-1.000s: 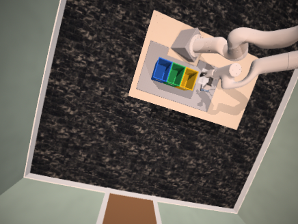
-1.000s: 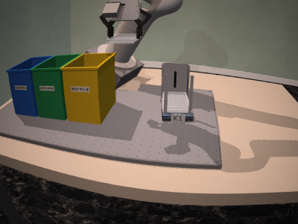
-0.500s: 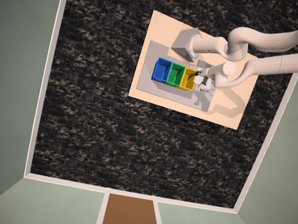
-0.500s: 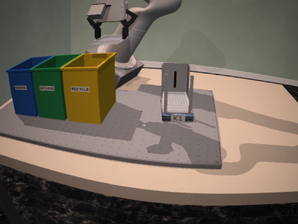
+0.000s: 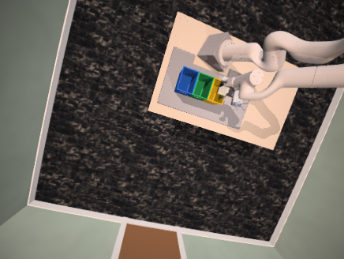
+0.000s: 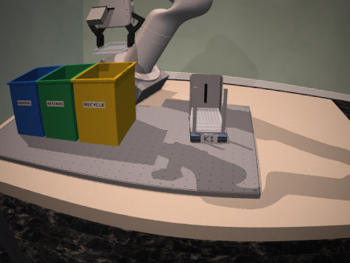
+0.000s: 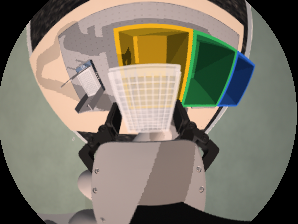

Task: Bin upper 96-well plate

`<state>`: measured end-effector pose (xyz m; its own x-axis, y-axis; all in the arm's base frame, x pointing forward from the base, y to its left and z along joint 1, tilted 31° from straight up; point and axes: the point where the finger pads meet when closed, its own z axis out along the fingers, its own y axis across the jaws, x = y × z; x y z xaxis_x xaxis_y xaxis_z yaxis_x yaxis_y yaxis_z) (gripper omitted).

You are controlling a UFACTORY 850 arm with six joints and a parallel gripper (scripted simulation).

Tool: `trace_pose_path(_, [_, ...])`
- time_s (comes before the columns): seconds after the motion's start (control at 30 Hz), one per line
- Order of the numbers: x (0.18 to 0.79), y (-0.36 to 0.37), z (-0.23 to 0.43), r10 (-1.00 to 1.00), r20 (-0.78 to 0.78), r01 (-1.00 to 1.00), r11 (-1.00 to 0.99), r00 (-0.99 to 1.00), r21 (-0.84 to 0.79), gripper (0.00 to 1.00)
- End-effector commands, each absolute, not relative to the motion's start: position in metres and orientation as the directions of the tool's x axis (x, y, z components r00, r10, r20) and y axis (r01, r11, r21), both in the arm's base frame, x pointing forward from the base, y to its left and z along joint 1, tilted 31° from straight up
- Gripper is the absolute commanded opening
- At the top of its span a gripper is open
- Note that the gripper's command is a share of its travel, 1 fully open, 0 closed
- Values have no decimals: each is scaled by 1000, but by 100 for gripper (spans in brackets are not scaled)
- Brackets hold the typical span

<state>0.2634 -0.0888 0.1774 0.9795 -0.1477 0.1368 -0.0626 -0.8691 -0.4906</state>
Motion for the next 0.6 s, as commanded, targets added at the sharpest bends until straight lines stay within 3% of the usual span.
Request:
trace_pose_path(0.0, [265, -102, 170, -148, 138, -62, -869, 979, -491, 0])
trace_pose_path(0.57, [268, -146, 145, -148, 138, -62, -869, 979, -491, 0])
